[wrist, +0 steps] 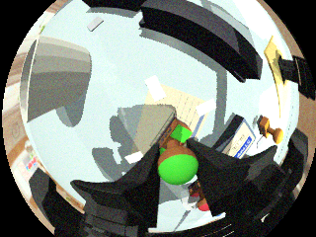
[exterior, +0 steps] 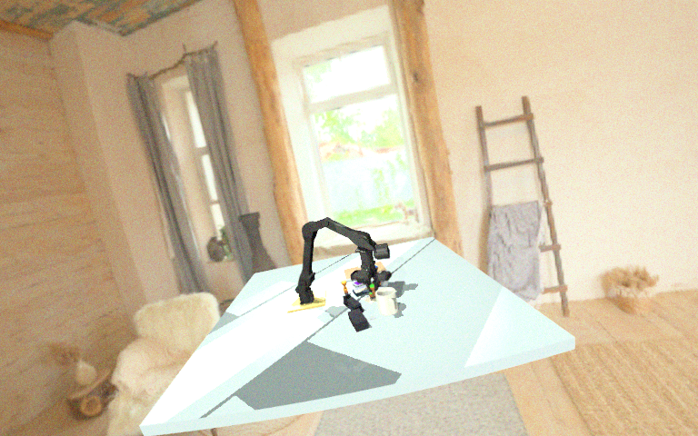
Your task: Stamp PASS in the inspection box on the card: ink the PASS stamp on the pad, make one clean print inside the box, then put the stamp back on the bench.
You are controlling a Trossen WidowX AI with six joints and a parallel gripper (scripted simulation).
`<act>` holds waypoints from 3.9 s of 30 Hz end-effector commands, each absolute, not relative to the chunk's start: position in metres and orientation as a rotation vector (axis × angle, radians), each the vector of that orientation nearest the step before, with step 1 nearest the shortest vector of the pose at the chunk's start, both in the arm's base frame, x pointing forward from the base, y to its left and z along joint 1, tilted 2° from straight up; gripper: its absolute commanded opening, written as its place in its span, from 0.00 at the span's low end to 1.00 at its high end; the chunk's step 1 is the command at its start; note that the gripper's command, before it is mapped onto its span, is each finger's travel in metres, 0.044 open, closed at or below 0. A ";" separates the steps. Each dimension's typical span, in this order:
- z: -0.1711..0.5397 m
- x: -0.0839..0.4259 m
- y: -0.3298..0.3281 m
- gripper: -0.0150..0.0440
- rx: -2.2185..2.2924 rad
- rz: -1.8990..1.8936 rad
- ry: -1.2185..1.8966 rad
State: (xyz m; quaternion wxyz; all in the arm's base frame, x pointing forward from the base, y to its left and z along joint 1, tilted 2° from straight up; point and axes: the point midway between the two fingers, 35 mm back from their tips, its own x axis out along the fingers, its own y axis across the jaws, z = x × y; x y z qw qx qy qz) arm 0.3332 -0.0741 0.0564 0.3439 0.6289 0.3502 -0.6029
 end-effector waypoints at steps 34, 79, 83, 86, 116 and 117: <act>0.068 0.334 -0.075 0.25 1.639 -1.567 0.904; 0.132 0.302 -0.059 0.25 1.637 -1.568 0.907; 0.134 0.286 -0.051 0.25 1.636 -1.568 0.909; 0.134 0.273 -0.045 0.25 1.636 -1.569 0.911; 0.107 0.205 -0.017 0.25 1.632 -1.572 0.917; 0.105 0.205 -0.017 0.25 1.632 -1.572 0.917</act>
